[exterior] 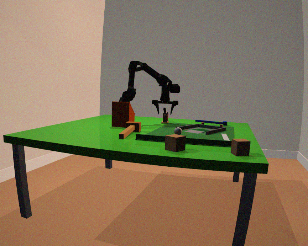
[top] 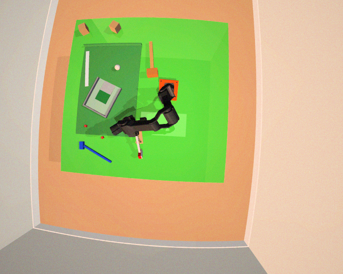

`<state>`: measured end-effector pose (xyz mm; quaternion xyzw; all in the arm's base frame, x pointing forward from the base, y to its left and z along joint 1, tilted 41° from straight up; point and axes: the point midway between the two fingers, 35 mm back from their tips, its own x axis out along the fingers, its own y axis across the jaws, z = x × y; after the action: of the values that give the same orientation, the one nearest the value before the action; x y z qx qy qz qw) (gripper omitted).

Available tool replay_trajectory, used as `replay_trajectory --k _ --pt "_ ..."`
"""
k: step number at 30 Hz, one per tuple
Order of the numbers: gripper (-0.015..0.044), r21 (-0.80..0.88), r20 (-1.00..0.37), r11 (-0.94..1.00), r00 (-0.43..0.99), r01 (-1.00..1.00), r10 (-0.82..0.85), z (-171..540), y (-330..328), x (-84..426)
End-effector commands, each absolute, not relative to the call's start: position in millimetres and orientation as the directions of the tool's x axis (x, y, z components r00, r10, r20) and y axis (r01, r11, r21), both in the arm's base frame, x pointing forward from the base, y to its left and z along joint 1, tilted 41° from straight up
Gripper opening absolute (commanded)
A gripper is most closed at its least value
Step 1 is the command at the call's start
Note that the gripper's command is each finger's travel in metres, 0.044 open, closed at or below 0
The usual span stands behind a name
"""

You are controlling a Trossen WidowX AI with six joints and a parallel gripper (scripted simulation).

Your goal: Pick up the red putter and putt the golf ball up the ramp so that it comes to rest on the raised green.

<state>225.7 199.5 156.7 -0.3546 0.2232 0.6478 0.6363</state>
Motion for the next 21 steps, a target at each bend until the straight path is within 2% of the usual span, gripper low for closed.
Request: replay_trajectory --k 1,12,21 --pt "0.0335 -0.164 -0.743 -0.091 0.062 -0.982 0.667 157.4 199.4 225.8" --pt "0.0046 -0.164 -0.743 -0.091 0.062 -0.982 0.667 157.4 199.4 225.8" --pt "0.0 -0.164 -0.744 -0.092 0.062 -0.982 0.665 161.4 195.6 226.6"
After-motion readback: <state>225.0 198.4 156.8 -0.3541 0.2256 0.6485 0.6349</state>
